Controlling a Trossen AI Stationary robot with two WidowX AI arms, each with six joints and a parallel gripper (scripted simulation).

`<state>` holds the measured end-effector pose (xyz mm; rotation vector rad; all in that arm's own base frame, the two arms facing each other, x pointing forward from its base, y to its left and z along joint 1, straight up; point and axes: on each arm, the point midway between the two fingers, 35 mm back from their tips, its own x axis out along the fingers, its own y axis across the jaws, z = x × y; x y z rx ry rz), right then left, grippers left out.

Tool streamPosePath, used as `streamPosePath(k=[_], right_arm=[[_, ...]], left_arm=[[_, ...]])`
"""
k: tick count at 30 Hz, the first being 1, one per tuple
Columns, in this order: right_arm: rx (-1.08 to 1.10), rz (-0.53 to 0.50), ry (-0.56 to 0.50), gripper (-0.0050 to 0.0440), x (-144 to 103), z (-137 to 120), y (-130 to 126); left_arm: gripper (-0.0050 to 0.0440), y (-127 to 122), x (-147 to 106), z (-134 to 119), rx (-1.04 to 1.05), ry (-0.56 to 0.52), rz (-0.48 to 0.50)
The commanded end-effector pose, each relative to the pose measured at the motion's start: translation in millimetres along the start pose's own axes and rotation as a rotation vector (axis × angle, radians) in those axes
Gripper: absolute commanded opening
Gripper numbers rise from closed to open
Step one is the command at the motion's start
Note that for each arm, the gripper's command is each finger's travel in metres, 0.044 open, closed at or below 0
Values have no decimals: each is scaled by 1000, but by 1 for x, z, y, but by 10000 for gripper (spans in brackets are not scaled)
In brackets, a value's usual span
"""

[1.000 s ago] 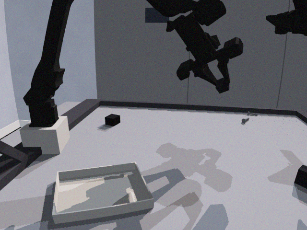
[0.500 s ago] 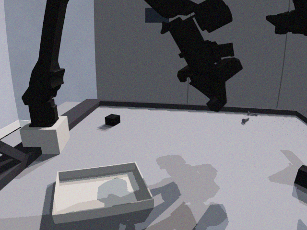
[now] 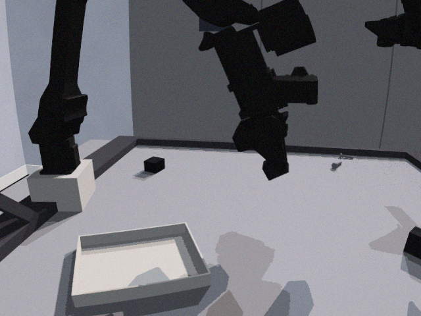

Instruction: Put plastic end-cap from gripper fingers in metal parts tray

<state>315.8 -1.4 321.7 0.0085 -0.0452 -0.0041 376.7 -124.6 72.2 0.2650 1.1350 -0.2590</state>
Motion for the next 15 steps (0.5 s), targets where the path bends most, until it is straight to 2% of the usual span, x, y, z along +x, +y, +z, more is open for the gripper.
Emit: streamPosePath(k=[1,3,15], right_arm=[[2,2,-14,0,-1,6,0],[2,2,-14,0,-1,6,0],[2,2,-14,0,-1,6,0]], left_arm=[[0,-24,-11,-9,228,8,-20],[0,-24,-11,-9,228,8,-20],[0,-80,-15,-52,818,85,-92]])
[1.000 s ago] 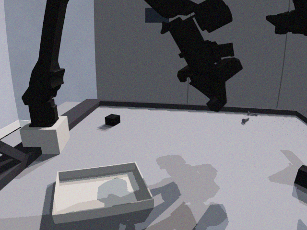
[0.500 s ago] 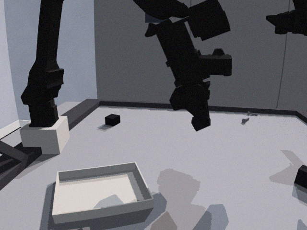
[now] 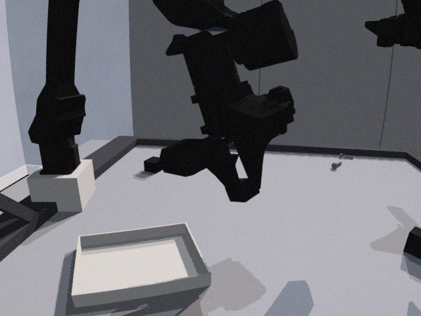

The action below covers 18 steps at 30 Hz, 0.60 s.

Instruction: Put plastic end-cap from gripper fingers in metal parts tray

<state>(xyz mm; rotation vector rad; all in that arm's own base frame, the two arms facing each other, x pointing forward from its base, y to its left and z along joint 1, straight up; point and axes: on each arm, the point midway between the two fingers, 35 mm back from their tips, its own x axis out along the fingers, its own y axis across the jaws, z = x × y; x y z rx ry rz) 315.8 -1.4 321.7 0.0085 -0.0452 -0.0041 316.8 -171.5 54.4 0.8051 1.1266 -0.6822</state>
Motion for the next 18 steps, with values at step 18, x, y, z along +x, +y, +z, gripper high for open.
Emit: streamPosePath(k=[18], right_arm=[[2,2,-14,0,-1,6,0]], left_arm=[[0,-101,-12,-20,975,62,-120]])
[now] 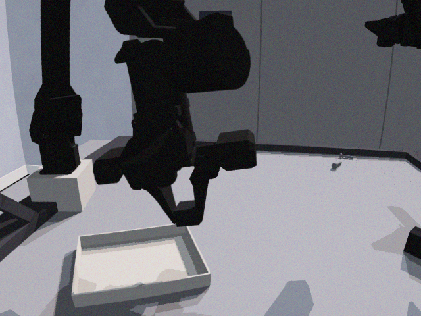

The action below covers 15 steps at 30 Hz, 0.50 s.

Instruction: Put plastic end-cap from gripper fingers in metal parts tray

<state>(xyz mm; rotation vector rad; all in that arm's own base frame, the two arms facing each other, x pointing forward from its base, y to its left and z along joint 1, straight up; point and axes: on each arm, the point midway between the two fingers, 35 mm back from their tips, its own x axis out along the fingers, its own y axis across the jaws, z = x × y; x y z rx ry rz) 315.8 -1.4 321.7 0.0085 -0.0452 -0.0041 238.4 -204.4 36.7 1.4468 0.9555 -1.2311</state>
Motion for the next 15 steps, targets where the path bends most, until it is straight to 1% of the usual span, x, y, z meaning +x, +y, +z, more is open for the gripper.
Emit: streamPosePath(k=[1,2,4,15], right_arm=[[2,2,-14,0,-1,6,0],[2,2,-14,0,-1,6,0],[2,2,-14,0,-1,6,0],[2,2,-14,0,-1,6,0]], left_arm=[[0,-20,-7,10,233,4,-12],[0,-24,-6,12,283,7,-19],[0,-24,-6,12,283,7,-19],[0,-74,-6,25,828,27,-99]])
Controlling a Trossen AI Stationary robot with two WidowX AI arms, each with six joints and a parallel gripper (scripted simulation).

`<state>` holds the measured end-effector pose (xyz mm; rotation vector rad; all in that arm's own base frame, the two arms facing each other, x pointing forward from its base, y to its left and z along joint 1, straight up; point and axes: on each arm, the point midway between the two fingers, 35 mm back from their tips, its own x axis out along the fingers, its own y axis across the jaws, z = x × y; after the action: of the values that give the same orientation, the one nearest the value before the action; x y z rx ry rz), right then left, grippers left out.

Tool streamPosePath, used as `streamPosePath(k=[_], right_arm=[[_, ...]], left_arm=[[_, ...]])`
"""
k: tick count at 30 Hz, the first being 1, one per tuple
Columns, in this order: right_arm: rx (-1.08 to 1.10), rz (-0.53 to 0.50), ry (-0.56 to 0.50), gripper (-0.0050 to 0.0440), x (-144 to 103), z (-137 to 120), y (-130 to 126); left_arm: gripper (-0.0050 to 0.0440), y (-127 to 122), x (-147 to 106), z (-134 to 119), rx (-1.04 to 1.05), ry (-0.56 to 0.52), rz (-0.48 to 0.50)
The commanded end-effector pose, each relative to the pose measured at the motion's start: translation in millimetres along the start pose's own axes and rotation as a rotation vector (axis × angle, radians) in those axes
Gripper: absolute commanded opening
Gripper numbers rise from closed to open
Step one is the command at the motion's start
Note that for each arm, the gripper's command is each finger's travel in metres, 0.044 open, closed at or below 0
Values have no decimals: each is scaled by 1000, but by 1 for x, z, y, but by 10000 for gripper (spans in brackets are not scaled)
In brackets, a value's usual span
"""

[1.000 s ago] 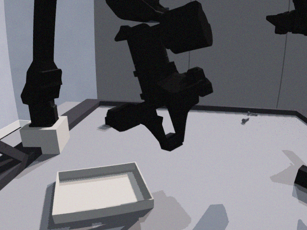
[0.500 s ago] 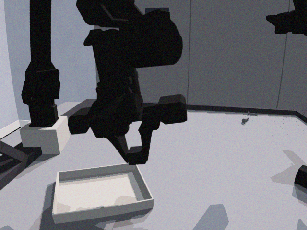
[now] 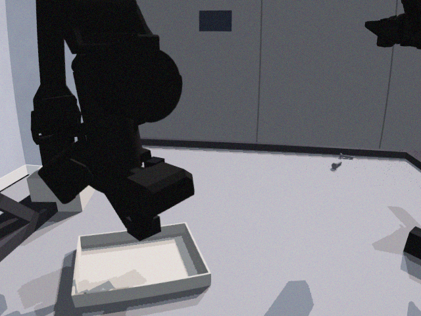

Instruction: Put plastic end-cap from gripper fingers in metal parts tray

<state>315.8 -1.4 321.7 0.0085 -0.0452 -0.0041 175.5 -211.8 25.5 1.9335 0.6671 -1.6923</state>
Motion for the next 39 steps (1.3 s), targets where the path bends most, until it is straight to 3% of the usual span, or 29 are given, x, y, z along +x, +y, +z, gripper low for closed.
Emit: streamPosePath(k=[1,16,39], right_arm=[[2,2,-14,0,-1,6,0],[2,2,-14,0,-1,6,0],[2,2,-14,0,-1,6,0]], left_arm=[[0,-10,-5,12,201,8,-5],[0,-7,-5,9,141,3,-1],[0,-10,25,13,147,8,-11]])
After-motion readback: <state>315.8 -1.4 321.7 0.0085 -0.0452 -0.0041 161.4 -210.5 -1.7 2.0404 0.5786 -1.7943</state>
